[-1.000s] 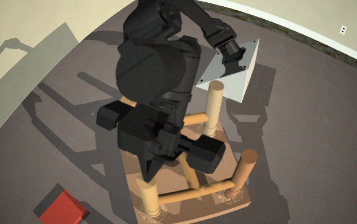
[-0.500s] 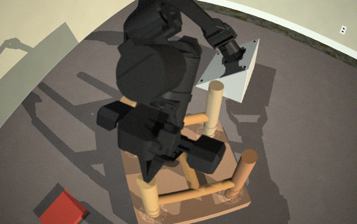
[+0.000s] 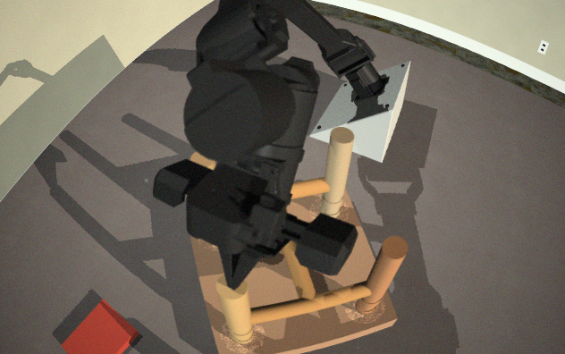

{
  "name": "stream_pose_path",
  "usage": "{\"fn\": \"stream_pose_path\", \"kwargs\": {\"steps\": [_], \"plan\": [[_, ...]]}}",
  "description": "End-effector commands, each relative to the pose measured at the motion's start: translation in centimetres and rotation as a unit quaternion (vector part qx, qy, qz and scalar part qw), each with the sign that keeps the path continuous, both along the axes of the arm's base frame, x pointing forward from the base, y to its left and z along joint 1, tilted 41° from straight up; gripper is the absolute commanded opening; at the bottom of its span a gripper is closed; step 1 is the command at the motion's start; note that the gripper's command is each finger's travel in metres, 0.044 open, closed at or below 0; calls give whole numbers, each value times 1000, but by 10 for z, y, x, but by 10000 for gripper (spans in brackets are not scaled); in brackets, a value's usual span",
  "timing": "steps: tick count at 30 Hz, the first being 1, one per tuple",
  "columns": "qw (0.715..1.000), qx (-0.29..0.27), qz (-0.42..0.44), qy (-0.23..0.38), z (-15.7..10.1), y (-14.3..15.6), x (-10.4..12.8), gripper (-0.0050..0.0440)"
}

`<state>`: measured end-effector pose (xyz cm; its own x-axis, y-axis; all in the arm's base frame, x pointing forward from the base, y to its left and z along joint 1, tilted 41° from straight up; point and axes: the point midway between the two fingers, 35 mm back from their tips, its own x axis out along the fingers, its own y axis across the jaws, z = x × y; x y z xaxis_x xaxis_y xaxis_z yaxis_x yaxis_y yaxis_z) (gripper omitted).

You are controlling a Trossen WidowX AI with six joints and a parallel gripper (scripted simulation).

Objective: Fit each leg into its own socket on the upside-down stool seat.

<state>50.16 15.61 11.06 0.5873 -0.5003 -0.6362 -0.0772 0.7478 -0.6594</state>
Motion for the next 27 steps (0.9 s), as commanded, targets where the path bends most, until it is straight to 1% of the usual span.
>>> {"fn": "stream_pose_path", "kwargs": {"steps": [1,27], "plan": [[1000,-2,-8,11,-8,-12,0,0],[1000,-2,-8,11,-10,-14,1,0]]}}
